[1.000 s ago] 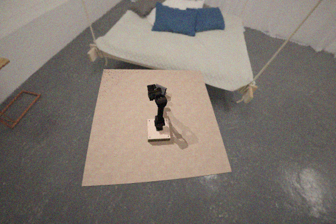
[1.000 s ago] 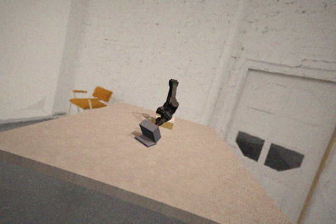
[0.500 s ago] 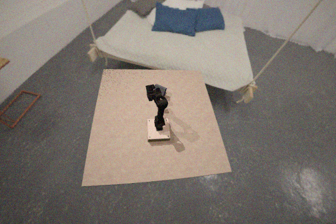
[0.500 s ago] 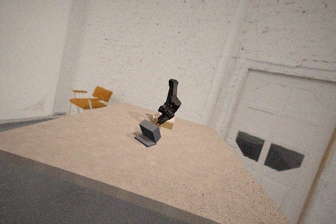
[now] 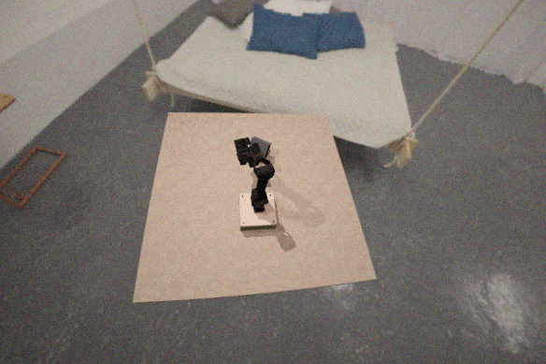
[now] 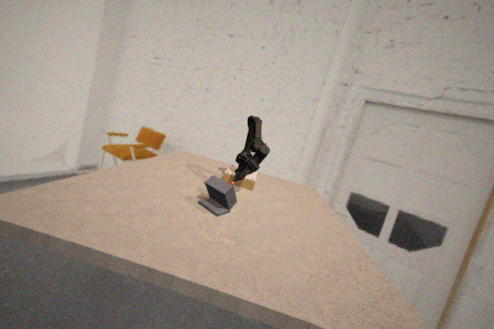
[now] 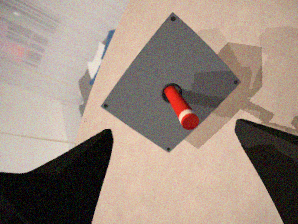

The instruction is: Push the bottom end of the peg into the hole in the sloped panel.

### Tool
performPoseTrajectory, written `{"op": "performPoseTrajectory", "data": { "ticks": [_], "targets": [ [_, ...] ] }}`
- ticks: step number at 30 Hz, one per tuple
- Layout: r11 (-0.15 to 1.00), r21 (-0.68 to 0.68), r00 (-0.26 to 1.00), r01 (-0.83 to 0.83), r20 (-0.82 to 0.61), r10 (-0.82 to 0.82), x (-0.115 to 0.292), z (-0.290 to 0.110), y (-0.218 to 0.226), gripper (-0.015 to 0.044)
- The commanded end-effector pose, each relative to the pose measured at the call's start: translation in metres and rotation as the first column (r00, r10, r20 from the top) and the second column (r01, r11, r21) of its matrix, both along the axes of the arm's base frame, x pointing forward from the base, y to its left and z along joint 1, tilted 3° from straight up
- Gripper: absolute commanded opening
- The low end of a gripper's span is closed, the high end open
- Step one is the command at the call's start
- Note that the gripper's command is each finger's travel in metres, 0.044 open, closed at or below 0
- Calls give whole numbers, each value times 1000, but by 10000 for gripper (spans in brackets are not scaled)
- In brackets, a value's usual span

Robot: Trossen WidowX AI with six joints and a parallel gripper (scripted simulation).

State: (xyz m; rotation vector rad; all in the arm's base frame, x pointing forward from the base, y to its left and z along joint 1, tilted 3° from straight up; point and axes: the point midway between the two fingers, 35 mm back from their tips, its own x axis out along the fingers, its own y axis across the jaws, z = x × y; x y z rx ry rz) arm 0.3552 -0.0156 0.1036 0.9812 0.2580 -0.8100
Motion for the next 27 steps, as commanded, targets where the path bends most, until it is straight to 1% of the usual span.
{"op": "performPoseTrajectory", "data": {
  "ticks": [1,27],
  "targets": [
    [1000,0,1000,3,1,-3,-4,3,3,440],
    [1000,0,1000,-1,5,1,-29,22,23,440]
  ]
}}
